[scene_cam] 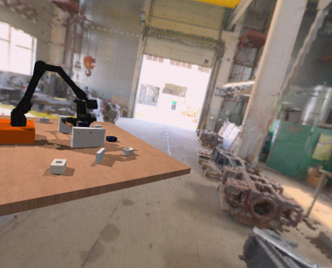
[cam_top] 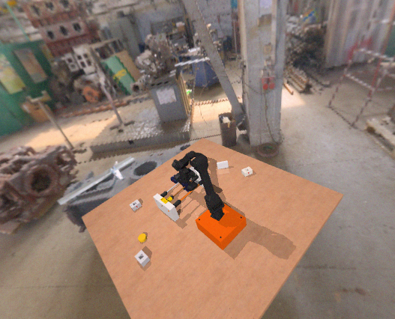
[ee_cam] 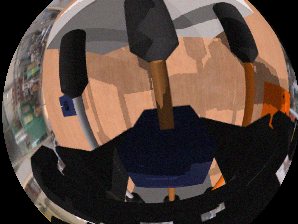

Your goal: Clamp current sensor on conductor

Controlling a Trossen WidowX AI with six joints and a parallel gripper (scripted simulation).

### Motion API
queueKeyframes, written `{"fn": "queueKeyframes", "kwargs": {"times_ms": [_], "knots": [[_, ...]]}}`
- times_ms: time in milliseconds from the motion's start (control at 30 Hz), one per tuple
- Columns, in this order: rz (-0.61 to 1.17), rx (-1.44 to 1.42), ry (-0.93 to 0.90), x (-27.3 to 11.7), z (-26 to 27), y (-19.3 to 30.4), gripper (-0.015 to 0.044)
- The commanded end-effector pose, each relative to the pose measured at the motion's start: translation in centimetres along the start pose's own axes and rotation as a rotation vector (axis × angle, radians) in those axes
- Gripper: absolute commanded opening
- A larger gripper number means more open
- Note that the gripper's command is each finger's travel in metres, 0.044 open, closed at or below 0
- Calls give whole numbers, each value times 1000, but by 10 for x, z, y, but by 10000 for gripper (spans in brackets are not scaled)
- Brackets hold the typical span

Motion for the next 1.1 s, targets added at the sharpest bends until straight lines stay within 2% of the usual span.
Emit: {"fn": "queueKeyframes", "kwargs": {"times_ms": [0,333,667,1067], "knots": [[0,0,1,0,0,0,440],[1,0,8,-7,3,0,440],[8,-5,121,-111,27,-2,440],[9,-5,123,-113,27,-1,440]]}}
Point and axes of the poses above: the point midway between the two fingers, 35 mm back from their tips, its own x axis out along the fingers, its own z axis across the jaws, y = z × x, the point moved 8 cm from there along -x, back along the fingers, and after that the axes turned 3 degrees about -x, right-handed, at the moved point
